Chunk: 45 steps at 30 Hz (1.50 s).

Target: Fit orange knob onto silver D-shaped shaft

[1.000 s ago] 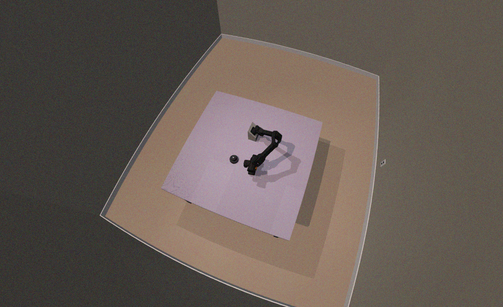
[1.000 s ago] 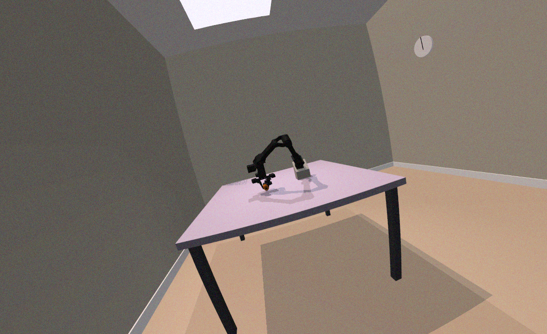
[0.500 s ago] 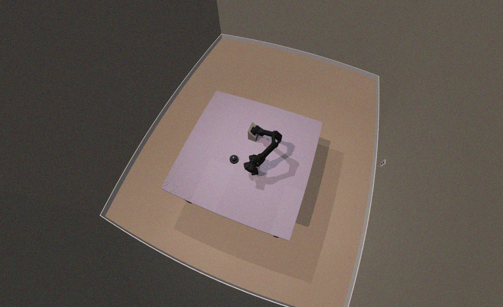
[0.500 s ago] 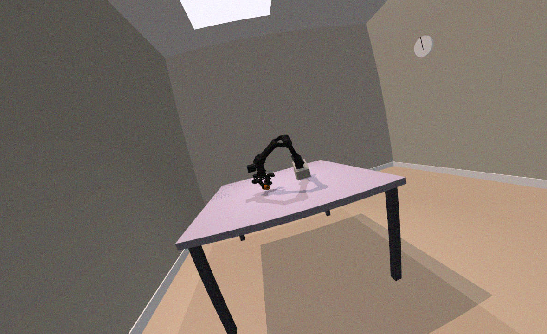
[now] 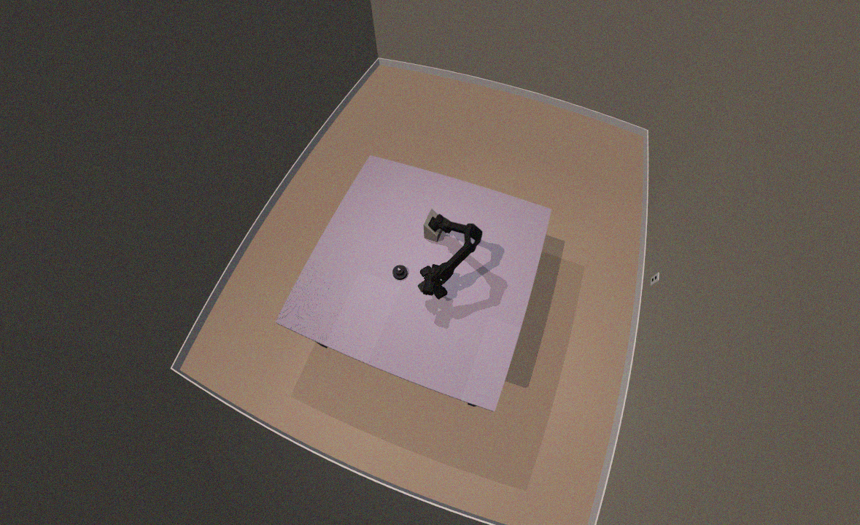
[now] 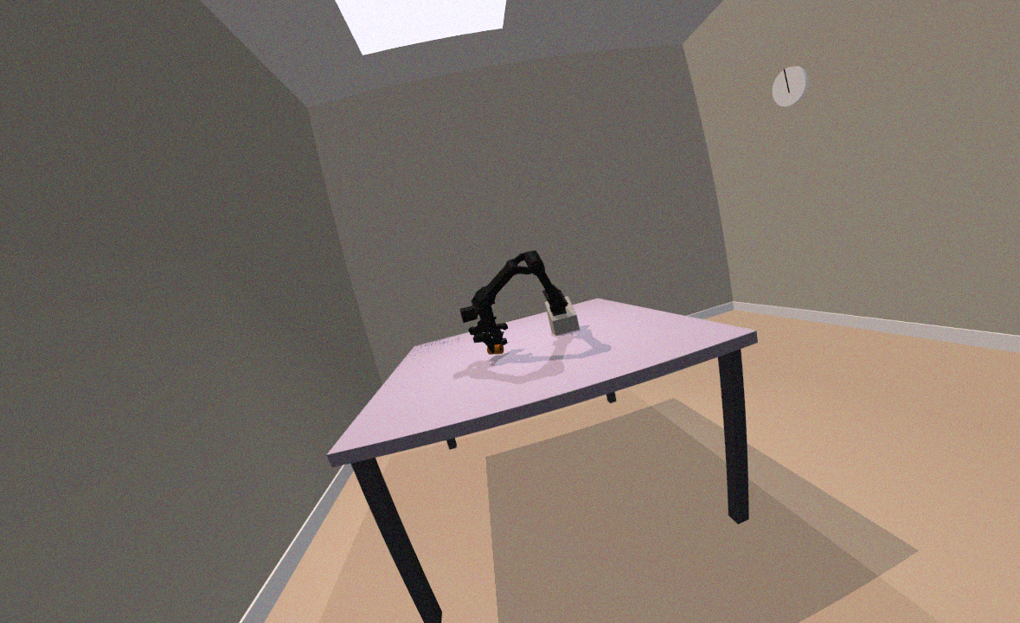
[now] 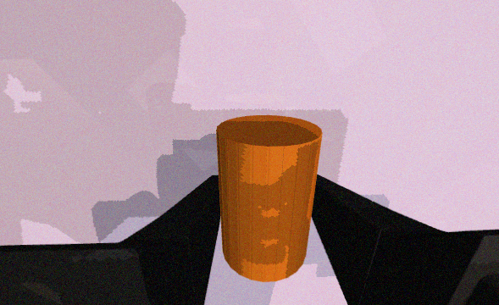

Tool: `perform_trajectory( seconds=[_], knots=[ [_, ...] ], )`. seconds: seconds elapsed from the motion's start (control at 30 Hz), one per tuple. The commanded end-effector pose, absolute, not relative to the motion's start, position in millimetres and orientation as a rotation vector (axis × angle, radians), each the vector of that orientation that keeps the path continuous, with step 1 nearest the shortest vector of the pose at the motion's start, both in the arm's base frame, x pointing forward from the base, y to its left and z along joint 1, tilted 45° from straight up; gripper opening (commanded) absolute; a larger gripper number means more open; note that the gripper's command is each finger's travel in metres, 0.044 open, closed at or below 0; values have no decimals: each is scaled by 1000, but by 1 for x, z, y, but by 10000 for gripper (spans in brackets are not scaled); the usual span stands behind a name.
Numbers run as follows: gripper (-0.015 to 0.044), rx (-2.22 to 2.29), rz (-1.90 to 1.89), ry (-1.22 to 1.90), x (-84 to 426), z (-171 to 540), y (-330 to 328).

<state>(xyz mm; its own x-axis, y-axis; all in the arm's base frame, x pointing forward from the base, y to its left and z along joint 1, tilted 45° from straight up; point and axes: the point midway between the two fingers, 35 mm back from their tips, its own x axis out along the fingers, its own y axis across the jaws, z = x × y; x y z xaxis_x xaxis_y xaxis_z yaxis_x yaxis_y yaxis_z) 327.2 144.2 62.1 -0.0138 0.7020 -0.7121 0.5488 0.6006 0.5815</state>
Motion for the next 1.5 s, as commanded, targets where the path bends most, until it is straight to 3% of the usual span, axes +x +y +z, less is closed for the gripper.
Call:
perform_trajectory(
  seconds=[0.0, 1.47],
  knots=[
    [180, 956, 269, 1648, 327, 63, 144],
    [180, 150, 1005, 1228, 327, 63, 144]
  ],
)
